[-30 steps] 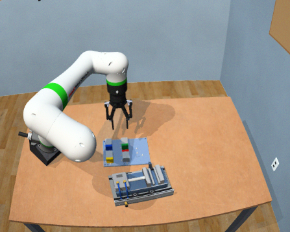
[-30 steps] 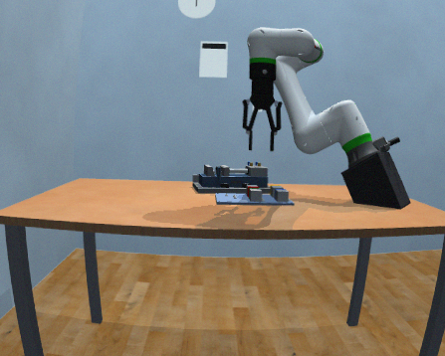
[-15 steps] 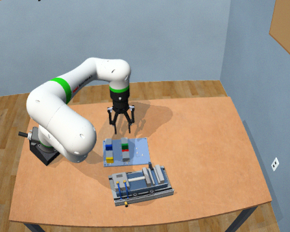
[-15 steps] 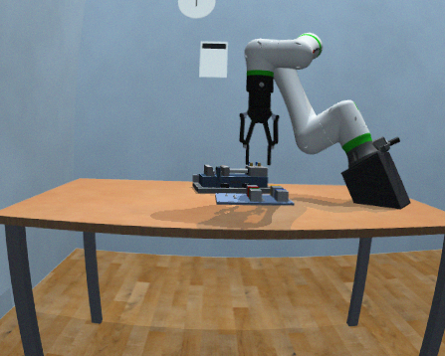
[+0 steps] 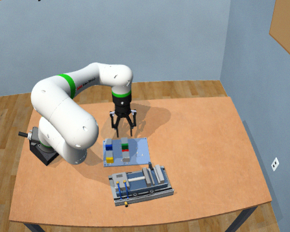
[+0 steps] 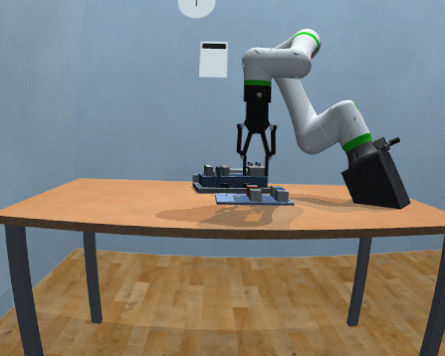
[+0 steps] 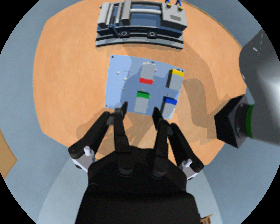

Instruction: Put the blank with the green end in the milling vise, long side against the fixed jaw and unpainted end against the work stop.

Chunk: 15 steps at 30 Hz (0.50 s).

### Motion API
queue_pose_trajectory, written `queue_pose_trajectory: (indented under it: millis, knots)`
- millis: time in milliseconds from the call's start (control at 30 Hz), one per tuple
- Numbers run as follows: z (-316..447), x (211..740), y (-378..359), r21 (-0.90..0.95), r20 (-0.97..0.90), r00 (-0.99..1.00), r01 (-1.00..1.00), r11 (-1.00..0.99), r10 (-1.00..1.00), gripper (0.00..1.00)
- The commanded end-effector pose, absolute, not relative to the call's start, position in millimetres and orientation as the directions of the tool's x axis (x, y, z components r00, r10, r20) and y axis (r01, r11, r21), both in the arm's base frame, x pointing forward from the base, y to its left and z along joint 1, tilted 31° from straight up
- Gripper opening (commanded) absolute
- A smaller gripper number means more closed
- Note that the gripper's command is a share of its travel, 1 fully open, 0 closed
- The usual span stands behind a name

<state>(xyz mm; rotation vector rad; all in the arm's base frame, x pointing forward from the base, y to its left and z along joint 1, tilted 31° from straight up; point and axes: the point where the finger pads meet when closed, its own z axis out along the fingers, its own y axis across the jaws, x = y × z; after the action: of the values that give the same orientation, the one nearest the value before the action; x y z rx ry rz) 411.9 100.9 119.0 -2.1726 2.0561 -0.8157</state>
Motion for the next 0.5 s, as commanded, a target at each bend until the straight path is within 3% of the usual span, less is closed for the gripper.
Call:
queue_pose_trajectory:
  millis: [0,467]
  knots:
    - [120.2,411.9,101.6,-0.379,0.341,-0.017,-0.918,-0.121,-0.940,0.50]
    - [123.1,410.4,102.0,-0.379,0.341,-0.017,-0.917,-0.121,-0.940,0.50]
